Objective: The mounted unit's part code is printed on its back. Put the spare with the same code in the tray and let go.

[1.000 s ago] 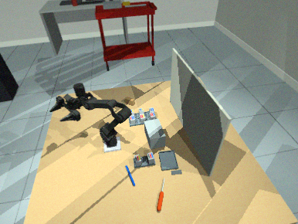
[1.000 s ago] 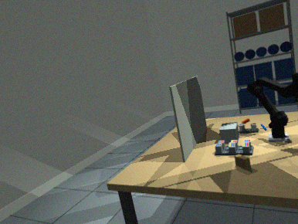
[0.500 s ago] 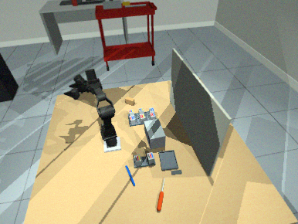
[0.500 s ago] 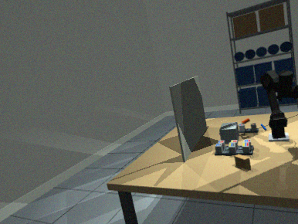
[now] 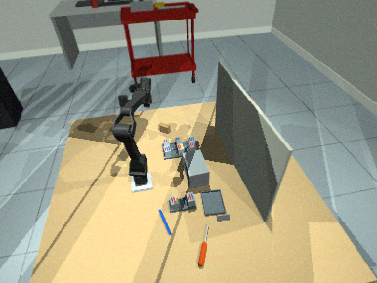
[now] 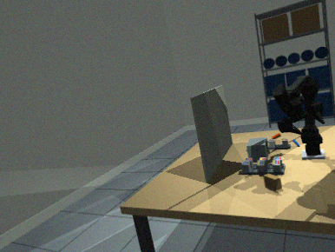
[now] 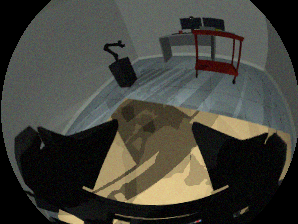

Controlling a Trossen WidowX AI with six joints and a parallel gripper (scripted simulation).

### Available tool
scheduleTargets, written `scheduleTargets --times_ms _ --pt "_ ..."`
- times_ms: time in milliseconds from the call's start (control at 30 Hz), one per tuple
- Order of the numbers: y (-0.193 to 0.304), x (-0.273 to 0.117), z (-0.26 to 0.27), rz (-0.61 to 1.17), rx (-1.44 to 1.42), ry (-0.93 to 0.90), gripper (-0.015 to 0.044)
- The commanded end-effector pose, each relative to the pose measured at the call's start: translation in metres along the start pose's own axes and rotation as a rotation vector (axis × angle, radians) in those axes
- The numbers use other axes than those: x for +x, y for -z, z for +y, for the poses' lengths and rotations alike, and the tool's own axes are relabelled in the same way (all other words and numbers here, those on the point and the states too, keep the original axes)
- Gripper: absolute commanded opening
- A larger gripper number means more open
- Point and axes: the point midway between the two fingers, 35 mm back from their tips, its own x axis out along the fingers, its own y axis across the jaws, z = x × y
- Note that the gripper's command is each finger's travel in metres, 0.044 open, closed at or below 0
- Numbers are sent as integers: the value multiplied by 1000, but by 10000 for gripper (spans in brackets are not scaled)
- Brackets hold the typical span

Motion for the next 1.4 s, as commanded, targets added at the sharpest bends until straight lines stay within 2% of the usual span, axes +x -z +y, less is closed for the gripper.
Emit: scheduleTargets --times_ms 0,200,367,567,800,1033,1133,1367 --pt "3 -29 -60 41 120 196 440" --pt "18 -93 -137 84 283 469 440" --pt "36 -139 -173 121 412 621 440" --pt "82 -229 -212 201 710 870 440" --pt "145 -335 -214 288 1070 1103 440" --pt "207 -427 -173 369 1444 1264 440" --pt "217 -441 -163 382 1507 1284 440" --pt "217 -441 -163 382 1507 1284 440"
